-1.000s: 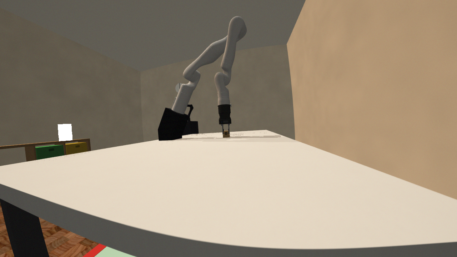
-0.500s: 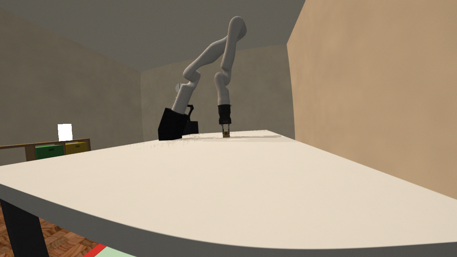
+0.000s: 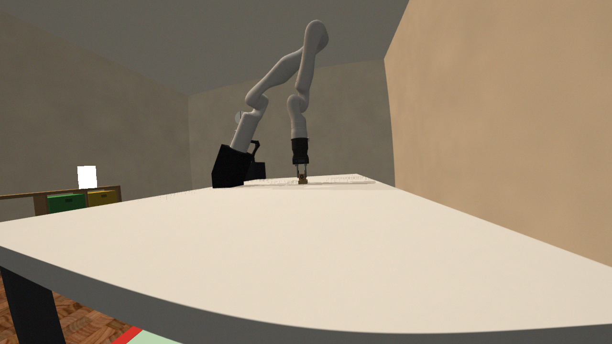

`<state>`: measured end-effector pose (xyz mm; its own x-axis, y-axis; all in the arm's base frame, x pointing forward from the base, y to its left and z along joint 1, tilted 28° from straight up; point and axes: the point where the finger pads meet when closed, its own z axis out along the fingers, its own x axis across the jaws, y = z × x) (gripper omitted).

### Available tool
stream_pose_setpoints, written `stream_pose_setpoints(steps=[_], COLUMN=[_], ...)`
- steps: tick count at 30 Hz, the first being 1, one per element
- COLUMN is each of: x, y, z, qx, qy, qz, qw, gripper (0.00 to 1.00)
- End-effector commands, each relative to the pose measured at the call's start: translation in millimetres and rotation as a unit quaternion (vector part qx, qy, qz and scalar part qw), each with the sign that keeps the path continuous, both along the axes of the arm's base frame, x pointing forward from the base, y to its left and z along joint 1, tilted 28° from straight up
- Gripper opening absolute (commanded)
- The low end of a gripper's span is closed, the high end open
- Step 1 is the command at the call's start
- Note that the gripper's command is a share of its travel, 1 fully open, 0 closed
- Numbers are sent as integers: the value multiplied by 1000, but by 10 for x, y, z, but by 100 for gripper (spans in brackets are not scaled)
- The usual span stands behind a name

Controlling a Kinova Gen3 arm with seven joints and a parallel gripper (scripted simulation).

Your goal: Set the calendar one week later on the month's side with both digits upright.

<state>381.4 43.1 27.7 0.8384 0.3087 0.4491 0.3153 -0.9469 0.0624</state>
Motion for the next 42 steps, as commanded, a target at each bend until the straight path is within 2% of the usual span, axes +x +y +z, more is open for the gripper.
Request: stream_pose_setpoints(steps=[1, 26, 42], x=[-7, -343, -372], y=[-21, -85, -90], z=[111, 765, 820], qx=[-2, -4, -5], qy=[-6, 0, 0], qz=[-1, 0, -1], qw=[1000, 1000, 1000], gripper=[57, 57, 57])
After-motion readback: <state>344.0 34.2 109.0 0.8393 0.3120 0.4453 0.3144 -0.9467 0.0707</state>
